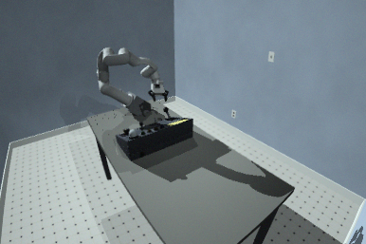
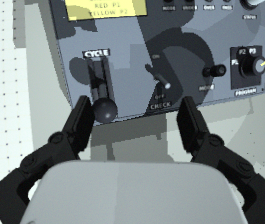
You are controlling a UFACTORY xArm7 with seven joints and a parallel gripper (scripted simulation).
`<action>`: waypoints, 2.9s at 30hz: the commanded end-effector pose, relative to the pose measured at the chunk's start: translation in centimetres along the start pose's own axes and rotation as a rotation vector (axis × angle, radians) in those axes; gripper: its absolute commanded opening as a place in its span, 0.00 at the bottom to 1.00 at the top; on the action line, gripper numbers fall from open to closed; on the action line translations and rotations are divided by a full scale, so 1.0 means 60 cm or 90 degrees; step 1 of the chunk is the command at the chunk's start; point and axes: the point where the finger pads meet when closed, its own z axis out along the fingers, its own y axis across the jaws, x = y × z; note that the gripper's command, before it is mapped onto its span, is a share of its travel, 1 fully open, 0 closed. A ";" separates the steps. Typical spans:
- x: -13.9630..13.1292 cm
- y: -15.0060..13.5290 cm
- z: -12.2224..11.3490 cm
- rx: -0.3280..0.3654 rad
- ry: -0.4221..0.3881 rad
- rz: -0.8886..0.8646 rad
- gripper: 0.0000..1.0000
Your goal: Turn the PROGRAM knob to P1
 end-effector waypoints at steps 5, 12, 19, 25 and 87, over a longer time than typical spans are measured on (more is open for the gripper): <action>0.002 -0.001 -0.002 0.002 0.001 0.002 1.00; 0.002 -0.001 -0.002 0.002 0.001 0.002 1.00; 0.002 -0.001 -0.002 0.002 0.001 0.002 1.00; 0.002 -0.001 -0.002 0.002 0.001 0.002 1.00; 0.001 0.384 0.099 0.001 0.001 0.002 1.00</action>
